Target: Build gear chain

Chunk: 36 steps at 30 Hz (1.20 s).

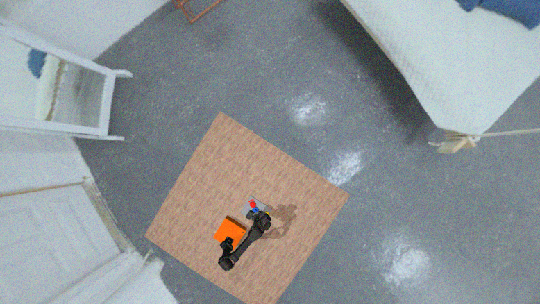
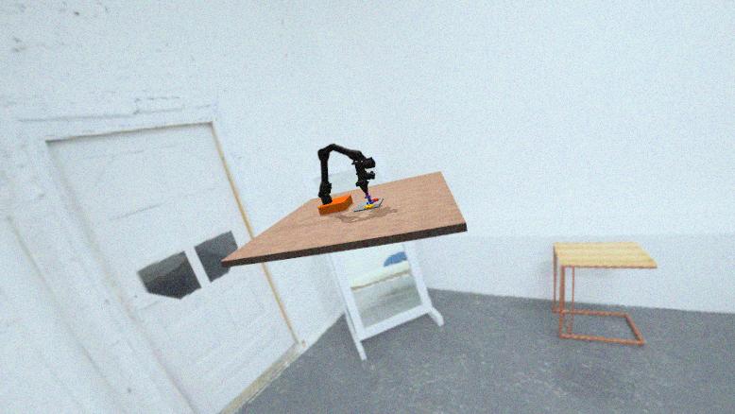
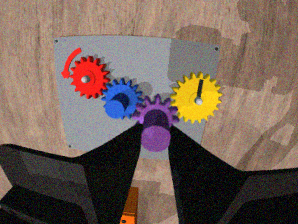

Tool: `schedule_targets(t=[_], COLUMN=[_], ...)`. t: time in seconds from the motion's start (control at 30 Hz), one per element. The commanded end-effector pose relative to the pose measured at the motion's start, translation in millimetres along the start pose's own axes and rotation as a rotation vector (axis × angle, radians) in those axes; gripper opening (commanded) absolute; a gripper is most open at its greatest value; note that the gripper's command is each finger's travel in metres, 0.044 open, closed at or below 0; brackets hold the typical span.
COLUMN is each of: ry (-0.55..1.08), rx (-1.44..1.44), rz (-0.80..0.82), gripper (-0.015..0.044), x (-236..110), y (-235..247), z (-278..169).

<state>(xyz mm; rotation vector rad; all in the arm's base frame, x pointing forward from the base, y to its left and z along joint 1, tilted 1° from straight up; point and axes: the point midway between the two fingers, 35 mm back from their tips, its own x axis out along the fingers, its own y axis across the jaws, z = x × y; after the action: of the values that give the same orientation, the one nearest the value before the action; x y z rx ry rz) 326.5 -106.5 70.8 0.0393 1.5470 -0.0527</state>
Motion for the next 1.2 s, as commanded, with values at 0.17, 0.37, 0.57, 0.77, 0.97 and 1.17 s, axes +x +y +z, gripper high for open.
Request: schedule_targets(t=[0.17, 0.37, 0.57, 0.77, 0.97, 1.17], ry=[0.002, 0.003, 0.003, 0.002, 0.002, 0.002], rx=[-0.191, -0.285, -0.261, -0.151, 0.001, 0.128], rz=[-0.004, -0.004, -0.004, -0.004, -0.004, -0.004], gripper=[0.0, 0.0, 0.0, 0.0, 0.0, 0.0], x=[8.4, 17.5, 25.3, 33.3, 42.6, 48.7], y=[-0.2, -0.7, -0.9, -0.6, -0.5, -1.2], z=[-0.4, -0.7, -0.3, -0.1, -0.6, -0.9])
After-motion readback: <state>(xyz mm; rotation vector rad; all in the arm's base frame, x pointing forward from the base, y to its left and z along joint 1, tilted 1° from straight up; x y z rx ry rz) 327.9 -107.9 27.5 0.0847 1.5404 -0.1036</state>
